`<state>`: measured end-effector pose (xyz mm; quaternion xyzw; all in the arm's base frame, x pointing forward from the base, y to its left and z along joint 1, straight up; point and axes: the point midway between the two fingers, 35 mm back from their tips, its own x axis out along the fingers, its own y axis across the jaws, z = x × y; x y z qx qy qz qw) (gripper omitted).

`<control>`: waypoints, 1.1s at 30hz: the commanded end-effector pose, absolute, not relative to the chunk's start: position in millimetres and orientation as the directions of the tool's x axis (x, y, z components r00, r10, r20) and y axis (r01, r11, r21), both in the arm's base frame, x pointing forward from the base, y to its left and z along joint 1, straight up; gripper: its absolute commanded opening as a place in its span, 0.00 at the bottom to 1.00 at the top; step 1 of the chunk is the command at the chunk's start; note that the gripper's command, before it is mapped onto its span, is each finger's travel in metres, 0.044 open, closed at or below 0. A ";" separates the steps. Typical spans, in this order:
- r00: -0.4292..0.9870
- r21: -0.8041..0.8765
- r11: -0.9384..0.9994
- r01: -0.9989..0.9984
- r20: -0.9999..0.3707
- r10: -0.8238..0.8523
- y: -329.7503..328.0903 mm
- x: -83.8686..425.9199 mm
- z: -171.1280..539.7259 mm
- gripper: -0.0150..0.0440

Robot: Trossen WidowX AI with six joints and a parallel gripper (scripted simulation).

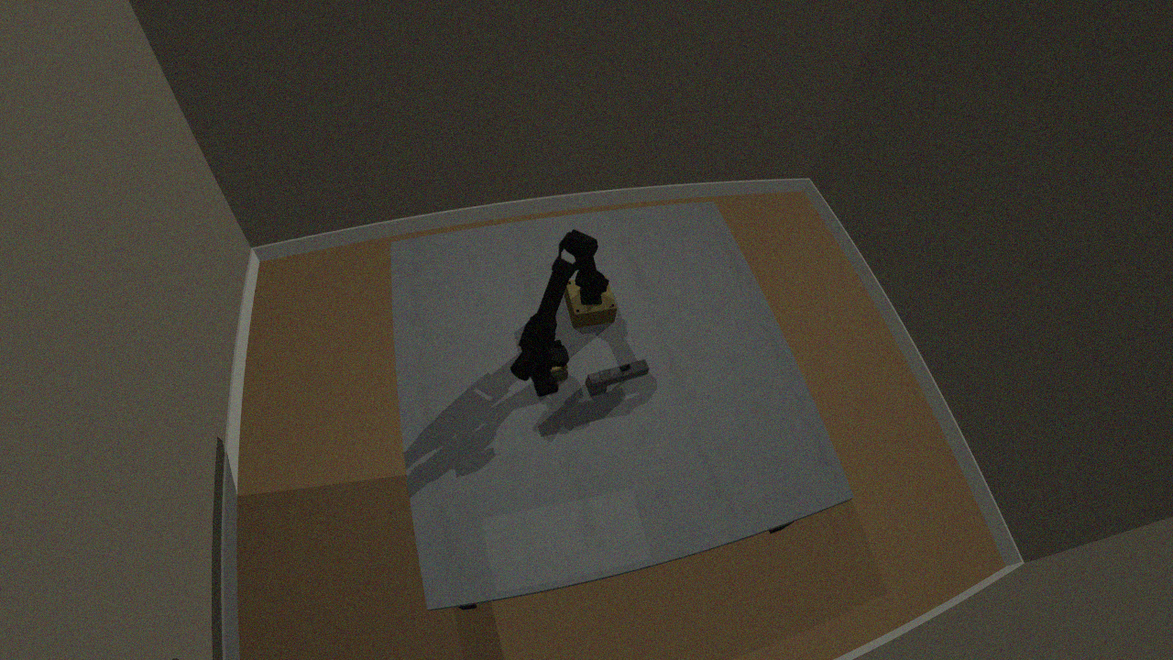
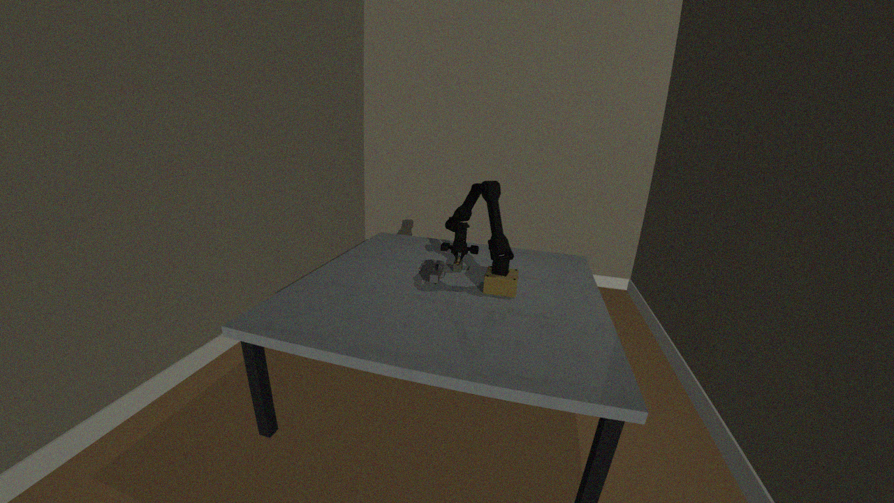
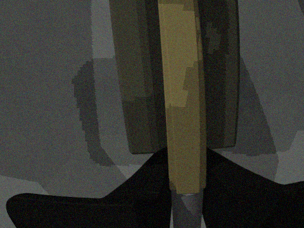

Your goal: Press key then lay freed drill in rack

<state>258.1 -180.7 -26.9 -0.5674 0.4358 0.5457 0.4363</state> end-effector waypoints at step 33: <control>0.021 -0.017 -0.243 -0.970 -1.000 -0.013 -179.0 253.6 22.6 1.00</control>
